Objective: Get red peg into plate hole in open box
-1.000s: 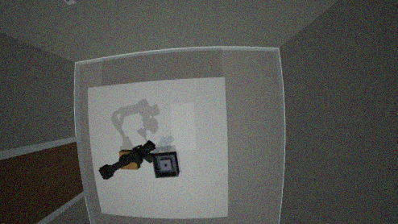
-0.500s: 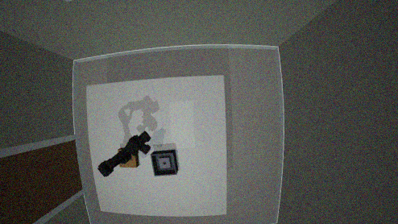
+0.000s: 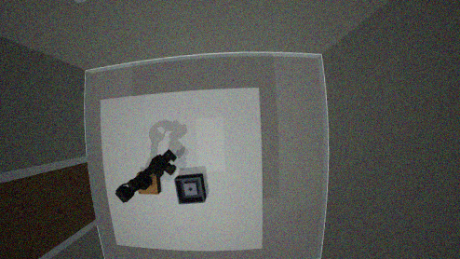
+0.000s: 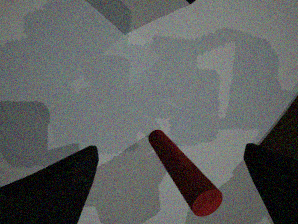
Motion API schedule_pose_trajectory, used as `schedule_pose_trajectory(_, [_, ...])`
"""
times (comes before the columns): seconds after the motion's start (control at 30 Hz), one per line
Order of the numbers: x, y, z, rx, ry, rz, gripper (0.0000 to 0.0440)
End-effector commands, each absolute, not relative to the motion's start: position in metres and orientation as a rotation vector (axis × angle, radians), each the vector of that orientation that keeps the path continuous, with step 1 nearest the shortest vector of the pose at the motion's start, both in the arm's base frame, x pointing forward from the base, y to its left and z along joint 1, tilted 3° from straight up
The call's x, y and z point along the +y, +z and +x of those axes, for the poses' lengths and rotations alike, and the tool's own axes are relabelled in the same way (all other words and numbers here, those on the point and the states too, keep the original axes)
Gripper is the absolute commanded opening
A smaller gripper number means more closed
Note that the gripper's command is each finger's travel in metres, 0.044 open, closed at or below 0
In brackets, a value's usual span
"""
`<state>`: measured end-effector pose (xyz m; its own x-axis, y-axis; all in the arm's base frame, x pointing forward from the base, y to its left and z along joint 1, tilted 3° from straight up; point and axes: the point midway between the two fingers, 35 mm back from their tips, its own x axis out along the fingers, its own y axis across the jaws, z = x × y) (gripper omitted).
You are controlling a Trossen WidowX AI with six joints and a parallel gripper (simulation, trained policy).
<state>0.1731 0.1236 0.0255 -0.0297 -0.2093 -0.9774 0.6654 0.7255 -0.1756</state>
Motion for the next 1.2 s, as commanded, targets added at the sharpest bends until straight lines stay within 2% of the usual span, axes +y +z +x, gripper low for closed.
schedule_pose_trajectory(0.0, [0.121, 0.01, 0.173, 1.432, -0.715, 0.39, 0.0429])
schedule_pose_trajectory(0.07, [0.12, 0.004, 0.172, 1.437, -0.713, 0.385, 0.0393])
schedule_pose_trajectory(0.57, [0.113, -0.013, 0.164, 1.494, -0.771, 0.348, 0.0007])
schedule_pose_trajectory(1.17, [0.096, 0.066, 0.206, 1.333, -0.762, 0.34, 0.0])
